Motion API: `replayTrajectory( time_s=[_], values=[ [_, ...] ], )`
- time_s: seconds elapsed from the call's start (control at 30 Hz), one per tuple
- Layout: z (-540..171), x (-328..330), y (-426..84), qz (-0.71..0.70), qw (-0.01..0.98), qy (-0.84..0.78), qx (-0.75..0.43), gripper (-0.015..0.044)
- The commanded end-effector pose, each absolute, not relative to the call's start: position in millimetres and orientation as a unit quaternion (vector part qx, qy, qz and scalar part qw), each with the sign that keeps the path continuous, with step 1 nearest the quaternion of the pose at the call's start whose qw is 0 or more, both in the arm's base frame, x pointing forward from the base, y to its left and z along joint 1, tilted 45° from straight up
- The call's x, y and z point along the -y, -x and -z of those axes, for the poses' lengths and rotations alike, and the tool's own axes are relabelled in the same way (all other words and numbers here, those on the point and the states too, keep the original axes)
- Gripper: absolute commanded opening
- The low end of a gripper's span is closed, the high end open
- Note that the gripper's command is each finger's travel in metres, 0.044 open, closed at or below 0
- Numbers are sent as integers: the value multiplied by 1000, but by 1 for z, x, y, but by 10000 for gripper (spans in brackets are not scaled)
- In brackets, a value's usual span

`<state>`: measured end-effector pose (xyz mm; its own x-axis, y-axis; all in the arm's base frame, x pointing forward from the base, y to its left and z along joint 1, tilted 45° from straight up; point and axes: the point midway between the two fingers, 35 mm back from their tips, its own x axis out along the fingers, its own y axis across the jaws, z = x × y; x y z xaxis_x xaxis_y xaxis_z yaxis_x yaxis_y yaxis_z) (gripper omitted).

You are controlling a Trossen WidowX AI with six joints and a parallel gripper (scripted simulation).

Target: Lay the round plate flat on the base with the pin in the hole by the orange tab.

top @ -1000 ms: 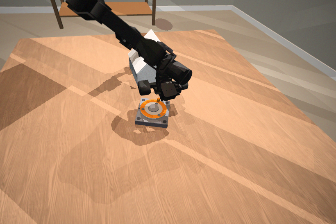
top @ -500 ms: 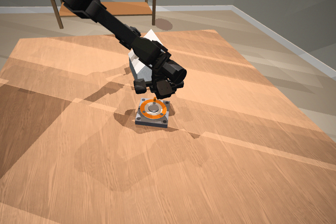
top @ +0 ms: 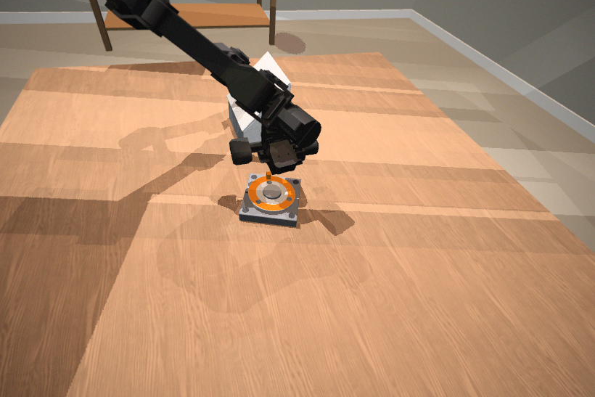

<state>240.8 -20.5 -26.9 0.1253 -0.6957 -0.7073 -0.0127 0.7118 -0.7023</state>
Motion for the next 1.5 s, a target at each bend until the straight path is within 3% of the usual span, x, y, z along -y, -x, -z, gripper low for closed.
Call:
replayTrajectory(
  time_s=[0.0, 1.47],
  values=[
    [22, 25, -240, 248, 693, 290, -612, 0],
    [-15, 54, -256, 249, 692, 291, -612, 0]
  ],
)
